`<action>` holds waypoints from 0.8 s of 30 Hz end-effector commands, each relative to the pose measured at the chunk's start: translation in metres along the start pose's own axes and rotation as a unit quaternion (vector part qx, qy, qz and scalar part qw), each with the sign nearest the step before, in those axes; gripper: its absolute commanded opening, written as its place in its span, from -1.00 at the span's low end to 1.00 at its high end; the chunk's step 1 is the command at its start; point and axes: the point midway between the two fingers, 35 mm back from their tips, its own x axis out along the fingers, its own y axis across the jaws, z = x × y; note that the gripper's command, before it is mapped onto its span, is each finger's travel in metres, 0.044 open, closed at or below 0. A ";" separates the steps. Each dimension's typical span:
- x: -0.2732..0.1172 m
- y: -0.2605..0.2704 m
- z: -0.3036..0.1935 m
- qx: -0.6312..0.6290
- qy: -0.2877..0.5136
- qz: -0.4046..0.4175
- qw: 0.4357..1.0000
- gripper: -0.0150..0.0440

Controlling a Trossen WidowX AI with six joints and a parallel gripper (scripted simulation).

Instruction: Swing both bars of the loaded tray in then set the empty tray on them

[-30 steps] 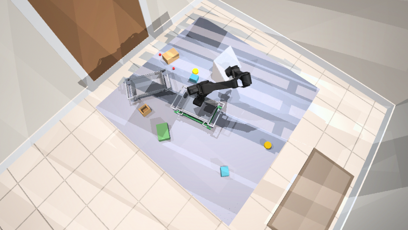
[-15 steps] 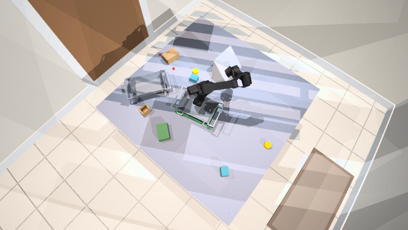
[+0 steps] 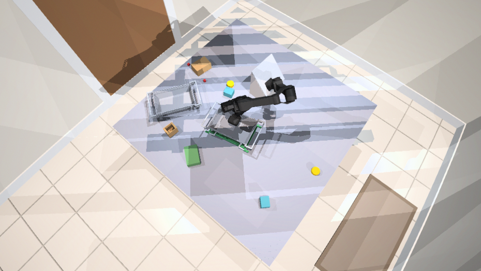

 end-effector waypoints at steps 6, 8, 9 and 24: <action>0.001 -0.002 0.000 0.004 0.001 -0.003 1.000 0.50; 0.001 -0.002 0.000 0.004 0.001 -0.003 1.000 0.60; 0.001 -0.002 0.000 0.004 0.001 -0.003 1.000 0.65; -0.002 0.000 0.000 0.001 0.000 -0.001 1.000 1.00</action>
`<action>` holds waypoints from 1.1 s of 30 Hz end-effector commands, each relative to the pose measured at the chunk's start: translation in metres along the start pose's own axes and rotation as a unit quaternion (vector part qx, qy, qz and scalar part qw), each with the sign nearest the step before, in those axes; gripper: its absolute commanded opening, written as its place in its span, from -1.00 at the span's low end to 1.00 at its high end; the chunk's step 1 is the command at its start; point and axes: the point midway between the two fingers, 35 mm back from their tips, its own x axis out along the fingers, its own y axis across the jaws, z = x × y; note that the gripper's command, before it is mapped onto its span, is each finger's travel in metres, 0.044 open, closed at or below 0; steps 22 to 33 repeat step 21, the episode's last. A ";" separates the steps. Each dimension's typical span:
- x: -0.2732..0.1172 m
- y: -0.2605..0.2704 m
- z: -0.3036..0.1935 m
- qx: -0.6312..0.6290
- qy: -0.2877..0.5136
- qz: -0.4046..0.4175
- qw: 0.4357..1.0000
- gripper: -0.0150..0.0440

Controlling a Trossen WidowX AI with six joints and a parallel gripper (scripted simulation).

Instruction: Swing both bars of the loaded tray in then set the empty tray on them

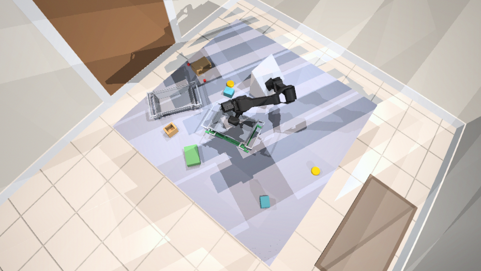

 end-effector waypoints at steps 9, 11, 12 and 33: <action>-0.053 0.005 0.004 0.001 -0.005 -0.001 1.000 1.00; -0.066 0.005 0.004 0.002 -0.005 -0.002 1.000 1.00; -0.073 0.004 0.004 0.002 -0.005 -0.002 1.000 1.00; -0.103 -0.001 0.001 0.005 -0.002 -0.002 1.000 1.00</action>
